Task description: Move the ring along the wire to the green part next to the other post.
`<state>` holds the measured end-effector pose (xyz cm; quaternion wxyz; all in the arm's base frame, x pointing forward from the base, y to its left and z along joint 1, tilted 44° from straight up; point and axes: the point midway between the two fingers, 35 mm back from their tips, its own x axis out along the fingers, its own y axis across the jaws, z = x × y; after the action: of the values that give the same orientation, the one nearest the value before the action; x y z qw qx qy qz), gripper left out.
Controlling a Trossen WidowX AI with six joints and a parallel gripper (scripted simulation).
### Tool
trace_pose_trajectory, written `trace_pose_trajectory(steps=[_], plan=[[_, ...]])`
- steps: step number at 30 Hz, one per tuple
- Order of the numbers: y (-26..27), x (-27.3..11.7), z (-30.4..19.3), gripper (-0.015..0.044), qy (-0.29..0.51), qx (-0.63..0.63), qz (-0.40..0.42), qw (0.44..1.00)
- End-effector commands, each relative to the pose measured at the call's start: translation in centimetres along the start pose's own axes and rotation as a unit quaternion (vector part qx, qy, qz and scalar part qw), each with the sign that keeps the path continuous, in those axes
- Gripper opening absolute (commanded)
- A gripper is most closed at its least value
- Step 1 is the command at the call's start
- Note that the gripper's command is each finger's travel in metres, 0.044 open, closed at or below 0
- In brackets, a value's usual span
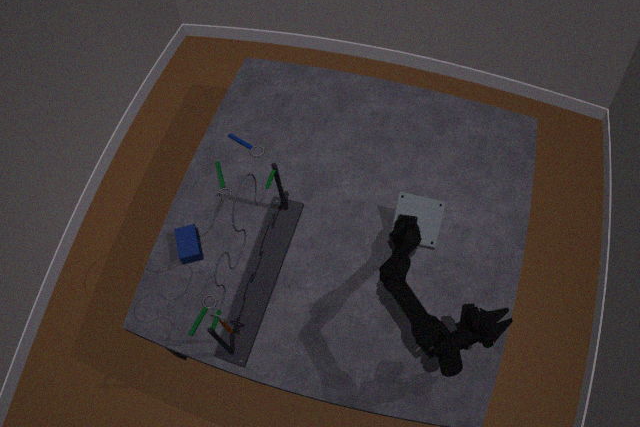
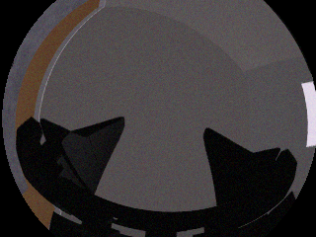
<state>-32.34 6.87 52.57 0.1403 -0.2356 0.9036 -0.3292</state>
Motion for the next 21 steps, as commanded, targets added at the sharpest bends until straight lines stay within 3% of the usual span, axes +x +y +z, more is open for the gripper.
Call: trace_pose_trajectory(steps=[1, 4, 9, 15, 21], plan=[[0.1, 0.0, -0.1, 0.0374, 0.002, 0.003, 0.003, 1.000], [1.9, -0.8, -1.1, 0.0295, 0.031, 0.042, 0.040, 0.998], [7.6, -4.4, -4.3, 0.0164, 0.148, 0.167, 0.140, 0.965], [13.5, -11.1, -7.5, 0.0160, 0.320, 0.302, 0.213, 0.872], [17.8, -19.6, -9.2, 0.0160, 0.505, 0.399, 0.222, 0.732]])
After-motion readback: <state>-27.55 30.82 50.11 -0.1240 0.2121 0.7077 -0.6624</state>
